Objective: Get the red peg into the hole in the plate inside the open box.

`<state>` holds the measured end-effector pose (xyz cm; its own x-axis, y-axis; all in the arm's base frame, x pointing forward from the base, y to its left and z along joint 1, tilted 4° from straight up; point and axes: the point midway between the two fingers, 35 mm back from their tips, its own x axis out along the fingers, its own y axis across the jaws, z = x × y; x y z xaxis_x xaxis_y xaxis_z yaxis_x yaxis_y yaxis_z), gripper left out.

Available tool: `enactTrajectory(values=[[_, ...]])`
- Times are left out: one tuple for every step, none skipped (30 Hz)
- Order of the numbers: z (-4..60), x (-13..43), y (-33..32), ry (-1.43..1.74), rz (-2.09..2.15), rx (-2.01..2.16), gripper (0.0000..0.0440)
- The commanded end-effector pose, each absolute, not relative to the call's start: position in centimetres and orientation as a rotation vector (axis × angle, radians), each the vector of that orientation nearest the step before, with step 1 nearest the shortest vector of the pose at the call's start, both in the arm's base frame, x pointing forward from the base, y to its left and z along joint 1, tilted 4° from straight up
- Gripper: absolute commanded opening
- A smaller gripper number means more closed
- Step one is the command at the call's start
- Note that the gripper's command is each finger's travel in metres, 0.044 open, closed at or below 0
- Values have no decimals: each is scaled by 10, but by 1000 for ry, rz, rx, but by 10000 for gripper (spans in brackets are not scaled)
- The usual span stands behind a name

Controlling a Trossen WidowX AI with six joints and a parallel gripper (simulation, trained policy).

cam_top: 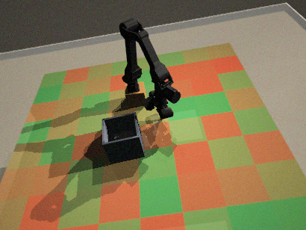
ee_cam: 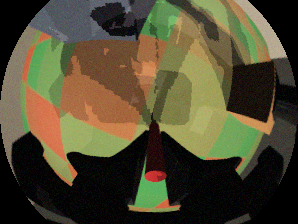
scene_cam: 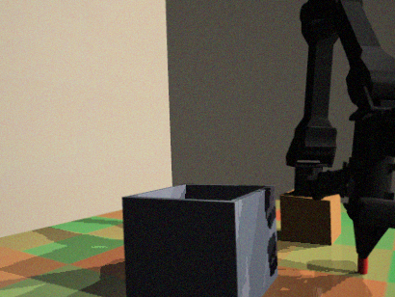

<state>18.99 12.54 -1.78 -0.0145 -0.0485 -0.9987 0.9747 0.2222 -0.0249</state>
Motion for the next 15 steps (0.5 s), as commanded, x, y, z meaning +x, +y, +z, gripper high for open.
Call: enactTrajectory(values=[[-11, 197, 129, 1275, -1052, 1028, 3], [-9, 199, 130, 1271, -1048, 1037, 0], [-7, 201, 130, 1268, -1043, 1045, 0], [-4, 202, 131, 1264, -1039, 1053, 0], [-2, 204, 132, 1260, -1033, 1062, 0], [1, 206, 132, 1256, -1026, 1071, 0], [4, 208, 133, 1252, -1018, 1080, 0], [7, 211, 134, 1248, -1011, 1088, 0], [10, 213, 134, 1244, -1003, 1097, 0], [13, 215, 135, 1240, -994, 1105, 0], [16, 217, 136, 1236, -985, 1113, 0], [20, 220, 136, 1232, -976, 1121, 0], [24, 222, 137, 1227, -967, 1128, 0], [27, 225, 137, 1222, -958, 1135, 0], [31, 227, 137, 1217, -949, 1141, 0]])
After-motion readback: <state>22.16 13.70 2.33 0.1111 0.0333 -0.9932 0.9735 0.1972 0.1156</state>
